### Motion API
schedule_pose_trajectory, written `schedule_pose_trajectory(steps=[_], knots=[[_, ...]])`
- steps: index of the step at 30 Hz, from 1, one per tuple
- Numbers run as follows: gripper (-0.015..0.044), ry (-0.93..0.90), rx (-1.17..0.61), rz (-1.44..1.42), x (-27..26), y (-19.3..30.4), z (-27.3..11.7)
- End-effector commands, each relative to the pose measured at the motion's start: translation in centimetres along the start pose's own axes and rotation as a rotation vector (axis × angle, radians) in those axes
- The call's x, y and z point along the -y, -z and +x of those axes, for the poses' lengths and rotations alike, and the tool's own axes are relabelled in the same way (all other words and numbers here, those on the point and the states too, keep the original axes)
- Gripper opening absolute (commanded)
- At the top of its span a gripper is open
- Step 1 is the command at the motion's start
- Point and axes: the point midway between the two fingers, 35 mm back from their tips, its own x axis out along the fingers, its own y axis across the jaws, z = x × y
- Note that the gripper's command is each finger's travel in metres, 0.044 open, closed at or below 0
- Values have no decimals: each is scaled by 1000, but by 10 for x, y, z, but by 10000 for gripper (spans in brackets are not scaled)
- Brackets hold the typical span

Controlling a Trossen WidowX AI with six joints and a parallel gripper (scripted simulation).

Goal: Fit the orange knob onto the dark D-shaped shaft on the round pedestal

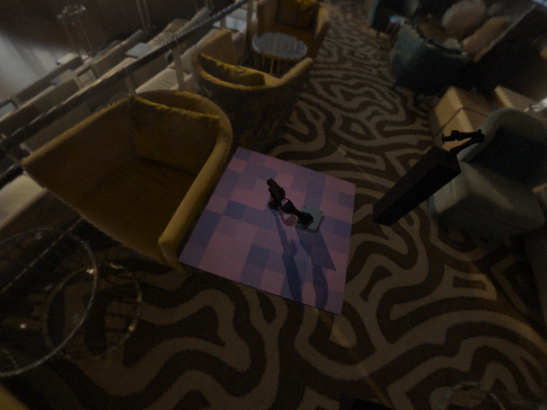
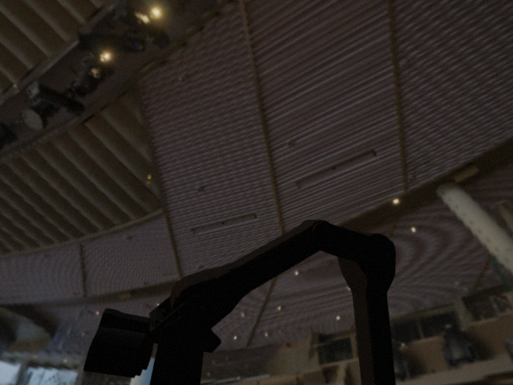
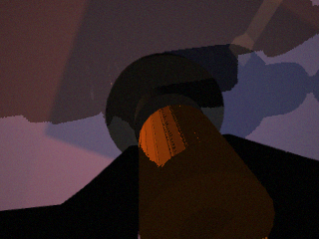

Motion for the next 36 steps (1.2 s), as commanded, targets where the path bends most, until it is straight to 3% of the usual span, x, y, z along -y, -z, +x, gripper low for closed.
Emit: schedule_pose_trajectory(steps=[1, 36], knots=[[0, -5, -3, 20, -1, 0, -5], [0, -5, -3, 69, -1, 0, 4]])
